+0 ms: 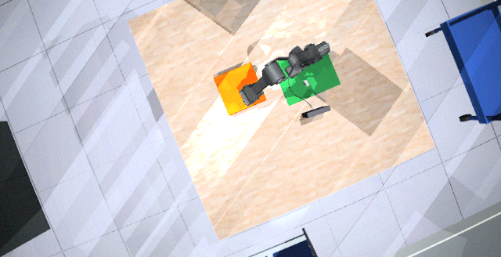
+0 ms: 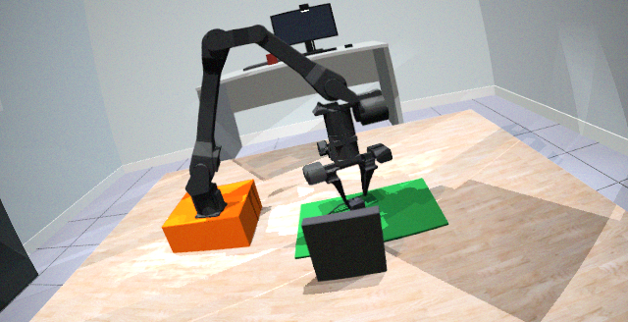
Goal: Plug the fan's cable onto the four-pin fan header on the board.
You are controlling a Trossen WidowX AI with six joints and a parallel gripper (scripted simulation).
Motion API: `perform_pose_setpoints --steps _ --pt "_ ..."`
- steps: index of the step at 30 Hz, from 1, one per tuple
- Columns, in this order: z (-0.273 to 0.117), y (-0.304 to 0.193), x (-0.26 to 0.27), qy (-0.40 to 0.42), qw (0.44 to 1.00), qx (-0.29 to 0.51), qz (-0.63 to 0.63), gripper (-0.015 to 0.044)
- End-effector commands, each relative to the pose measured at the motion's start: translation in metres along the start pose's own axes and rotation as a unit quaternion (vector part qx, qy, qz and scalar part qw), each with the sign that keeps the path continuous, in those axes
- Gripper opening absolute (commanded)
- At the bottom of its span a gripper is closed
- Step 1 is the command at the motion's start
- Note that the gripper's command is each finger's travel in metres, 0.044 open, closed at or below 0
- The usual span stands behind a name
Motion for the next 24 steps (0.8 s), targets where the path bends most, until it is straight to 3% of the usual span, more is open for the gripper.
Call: perform_pose_setpoints --steps 1,11,15,24 --pt "0.008 0.000 0.002 0.003 1.000 -0.002 -0.003 0.0210" --pt "0.018 0.000 0.002 0.003 1.000 -0.002 -0.003 0.0210" --pt "0.016 0.000 0.001 0.002 1.000 0.000 0.000 0.0105" --pt "0.016 0.000 0.001 0.002 1.000 0.000 0.000 0.0045"
Point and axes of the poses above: the point midway between the two fingers, 35 mm back from their tips, its own z axis out along the fingers, its own x axis across the jaws, y = z × x, the point moved 5 cm from there along -z, back along the fingers, and after that the axes turned 11 degrees about z, right-handed, at the moved point
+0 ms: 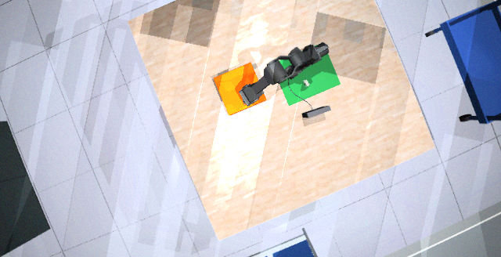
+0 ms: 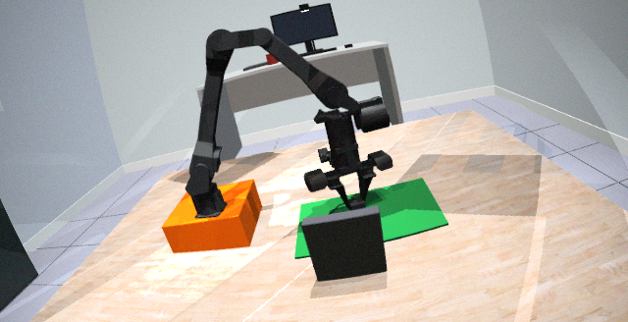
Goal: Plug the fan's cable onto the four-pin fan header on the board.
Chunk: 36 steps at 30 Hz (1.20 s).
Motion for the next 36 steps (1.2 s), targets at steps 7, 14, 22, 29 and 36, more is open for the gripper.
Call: perform_pose_setpoints --steps 7,14,22,29,36 --pt "-0.015 0.000 -0.002 -0.001 1.000 -0.001 0.000 0.0000" --pt "-0.037 0.000 -0.002 0.000 1.000 -0.001 -0.001 0.0000" --pt "-0.063 0.000 0.000 0.000 1.000 -0.002 -0.002 0.0000" --pt "-0.072 -0.001 0.000 0.000 1.000 -0.002 0.009 0.0000" --pt "-0.073 -0.008 -0.007 0.000 0.992 -0.002 0.128 0.0000"
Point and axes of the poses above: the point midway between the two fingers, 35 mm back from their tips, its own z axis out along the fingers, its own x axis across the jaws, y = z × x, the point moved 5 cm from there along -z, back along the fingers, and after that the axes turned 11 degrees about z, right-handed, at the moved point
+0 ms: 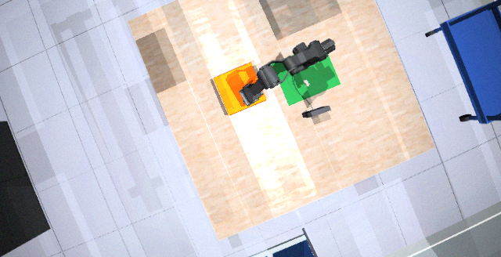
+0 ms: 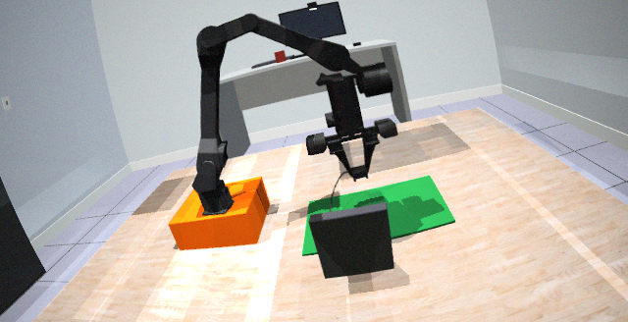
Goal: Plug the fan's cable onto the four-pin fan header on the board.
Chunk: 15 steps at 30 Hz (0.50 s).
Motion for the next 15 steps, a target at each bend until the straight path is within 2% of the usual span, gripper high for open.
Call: perform_pose_setpoints --steps 1,15 --pt "-0.002 -0.003 -0.006 -0.001 0.998 -0.002 0.064 0.0000" --pt "-0.003 -0.015 -0.023 -0.001 0.953 -0.002 0.304 0.0000"
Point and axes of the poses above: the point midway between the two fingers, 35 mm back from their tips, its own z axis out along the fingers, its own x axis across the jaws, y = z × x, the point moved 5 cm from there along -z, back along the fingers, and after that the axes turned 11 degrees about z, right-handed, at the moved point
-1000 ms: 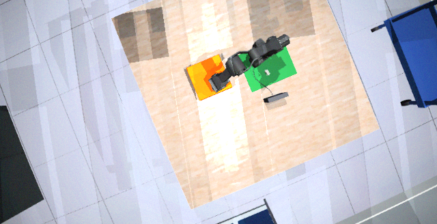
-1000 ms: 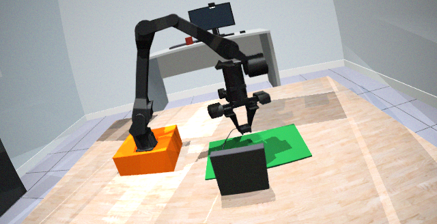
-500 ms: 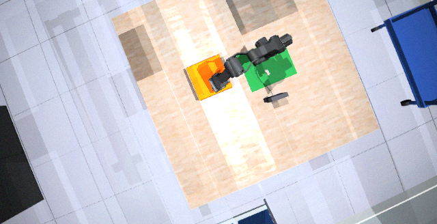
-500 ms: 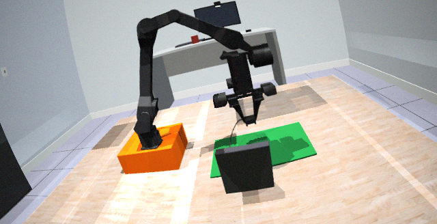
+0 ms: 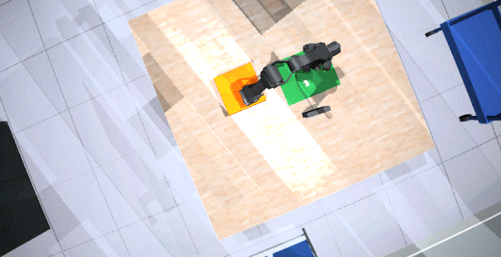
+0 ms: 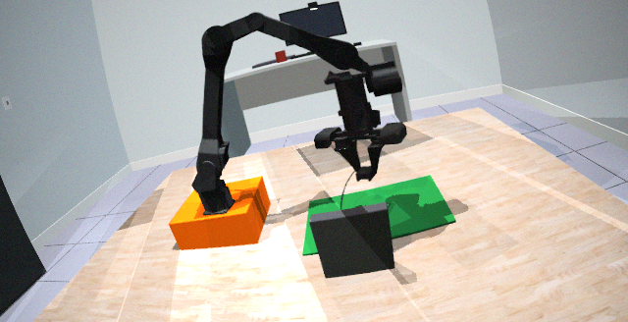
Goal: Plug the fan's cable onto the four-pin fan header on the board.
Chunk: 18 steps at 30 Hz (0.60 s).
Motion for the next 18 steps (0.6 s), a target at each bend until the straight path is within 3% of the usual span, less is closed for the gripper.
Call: perform_pose_setpoints --steps 1,18 --pt "-0.001 0.000 -0.007 0.000 0.998 -0.002 0.069 0.0000" --pt "-0.002 -0.006 -0.032 -0.001 0.934 -0.002 0.358 0.0000"
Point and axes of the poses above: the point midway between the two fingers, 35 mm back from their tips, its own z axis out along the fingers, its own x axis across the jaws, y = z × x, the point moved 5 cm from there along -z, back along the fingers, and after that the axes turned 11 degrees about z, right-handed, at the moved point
